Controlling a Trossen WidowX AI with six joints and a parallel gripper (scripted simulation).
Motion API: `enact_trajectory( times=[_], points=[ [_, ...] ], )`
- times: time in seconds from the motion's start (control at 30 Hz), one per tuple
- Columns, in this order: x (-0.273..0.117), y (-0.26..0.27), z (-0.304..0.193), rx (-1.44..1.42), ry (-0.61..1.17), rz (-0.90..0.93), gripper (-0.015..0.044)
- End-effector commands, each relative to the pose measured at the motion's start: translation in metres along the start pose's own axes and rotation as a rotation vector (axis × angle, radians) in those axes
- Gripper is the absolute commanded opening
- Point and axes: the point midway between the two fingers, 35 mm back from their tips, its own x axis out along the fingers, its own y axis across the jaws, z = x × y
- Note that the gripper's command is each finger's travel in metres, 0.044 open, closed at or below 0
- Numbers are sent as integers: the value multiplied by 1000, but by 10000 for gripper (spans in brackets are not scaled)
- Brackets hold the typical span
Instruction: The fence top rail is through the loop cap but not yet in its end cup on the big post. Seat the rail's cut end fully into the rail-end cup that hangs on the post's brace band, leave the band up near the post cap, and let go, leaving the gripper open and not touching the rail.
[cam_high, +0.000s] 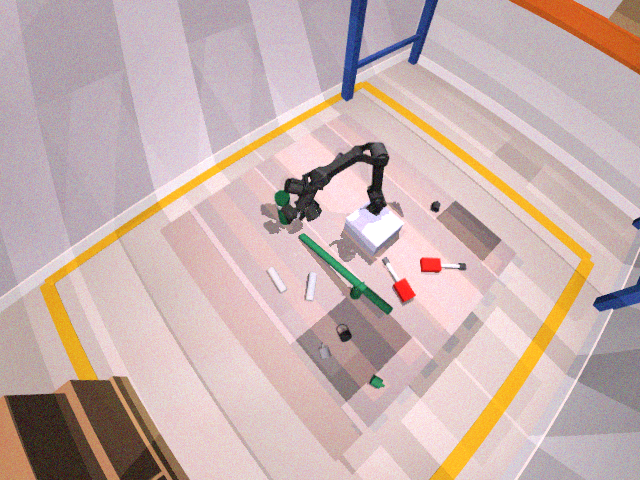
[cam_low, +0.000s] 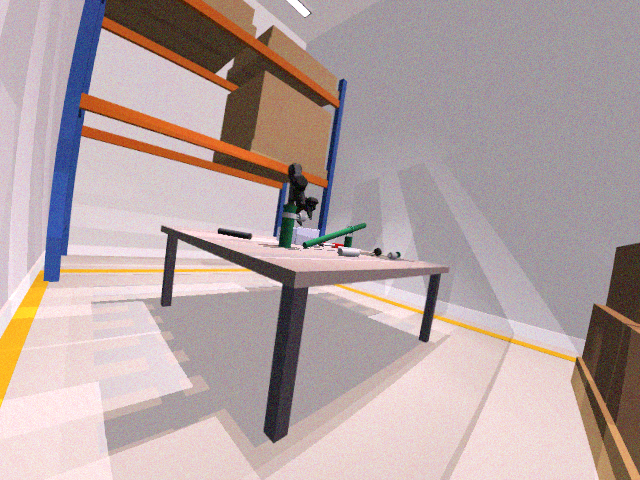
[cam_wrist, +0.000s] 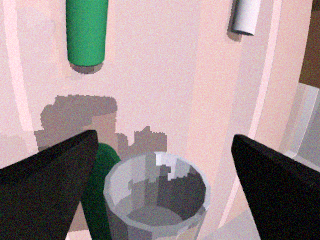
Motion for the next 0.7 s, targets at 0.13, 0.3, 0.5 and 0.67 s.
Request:
enact_trajectory(
  times=[0.13, 0.3, 0.5, 0.67],
  points=[
    [-26, -16, 29, 14, 6, 0, 440],
    [-24, -17, 30, 52, 0, -4, 440],
    [-45, -32, 66, 505, 8, 6, 440],
    [-67, -41, 97, 898, 16, 4, 440]
  ],
)
